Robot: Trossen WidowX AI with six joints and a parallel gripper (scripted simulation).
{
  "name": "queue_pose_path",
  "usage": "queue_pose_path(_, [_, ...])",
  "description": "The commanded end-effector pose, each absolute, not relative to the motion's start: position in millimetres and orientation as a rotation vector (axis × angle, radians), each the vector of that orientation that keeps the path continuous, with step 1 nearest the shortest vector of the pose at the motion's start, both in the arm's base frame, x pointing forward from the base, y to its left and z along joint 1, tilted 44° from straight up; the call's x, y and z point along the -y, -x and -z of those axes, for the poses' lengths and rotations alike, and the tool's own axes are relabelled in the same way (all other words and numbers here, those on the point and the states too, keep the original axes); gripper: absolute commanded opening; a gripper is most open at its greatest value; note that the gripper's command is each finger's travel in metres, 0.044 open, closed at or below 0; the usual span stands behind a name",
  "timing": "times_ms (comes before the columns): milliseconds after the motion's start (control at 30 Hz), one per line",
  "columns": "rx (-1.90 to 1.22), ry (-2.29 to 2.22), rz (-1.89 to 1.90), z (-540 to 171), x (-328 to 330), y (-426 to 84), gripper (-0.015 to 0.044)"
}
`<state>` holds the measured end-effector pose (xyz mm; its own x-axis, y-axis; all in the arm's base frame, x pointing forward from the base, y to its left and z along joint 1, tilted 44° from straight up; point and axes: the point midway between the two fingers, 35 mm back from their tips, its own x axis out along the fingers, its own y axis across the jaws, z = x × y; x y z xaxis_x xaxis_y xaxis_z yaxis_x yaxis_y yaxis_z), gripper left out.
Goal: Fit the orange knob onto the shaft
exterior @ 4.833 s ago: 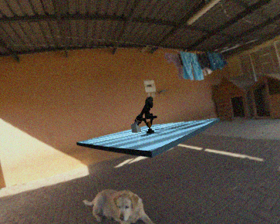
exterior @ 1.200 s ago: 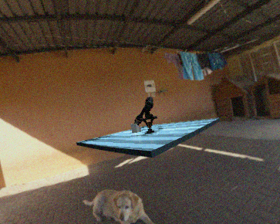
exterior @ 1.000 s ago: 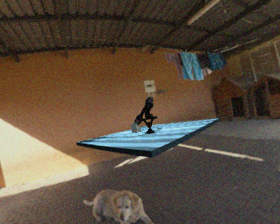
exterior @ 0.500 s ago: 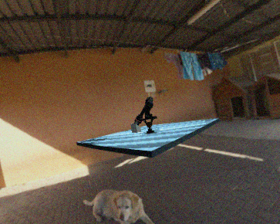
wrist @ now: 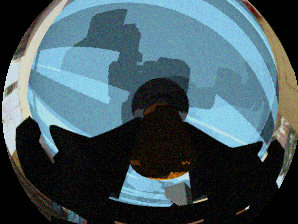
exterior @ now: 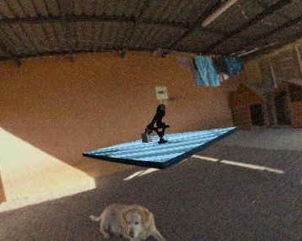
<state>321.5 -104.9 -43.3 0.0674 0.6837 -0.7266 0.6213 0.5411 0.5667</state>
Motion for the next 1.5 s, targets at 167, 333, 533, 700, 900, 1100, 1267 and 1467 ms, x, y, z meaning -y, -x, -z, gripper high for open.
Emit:
queue_pose_path(167, [-1.624, -1.167, -0.033, 43.5, 104.0, -321.0, 0.0])
queue_pose_path(333, [-1.633, -1.205, 0.007, 46.1, 101.9, -321.4, 0.0])
queue_pose_path(533, [-1.637, -1.222, 0.026, 48.7, 99.5, -320.9, 0.0])
queue_pose_path(700, [-1.631, -1.196, -0.003, 50.2, 97.0, -320.5, 0.0])
queue_pose_path(900, [-1.623, -1.164, -0.037, 52.6, 94.1, -320.9, 0.0])
queue_pose_path(1100, [-1.615, -1.132, -0.071, 53.7, 93.8, -321.2, 0.0])
queue_pose_path(1267, [-1.615, -1.137, -0.055, 52.7, 95.4, -322.5, 0.0])
queue_pose_path(1467, [-1.615, -1.137, -0.055, 52.7, 95.4, -322.5, 0.0079])
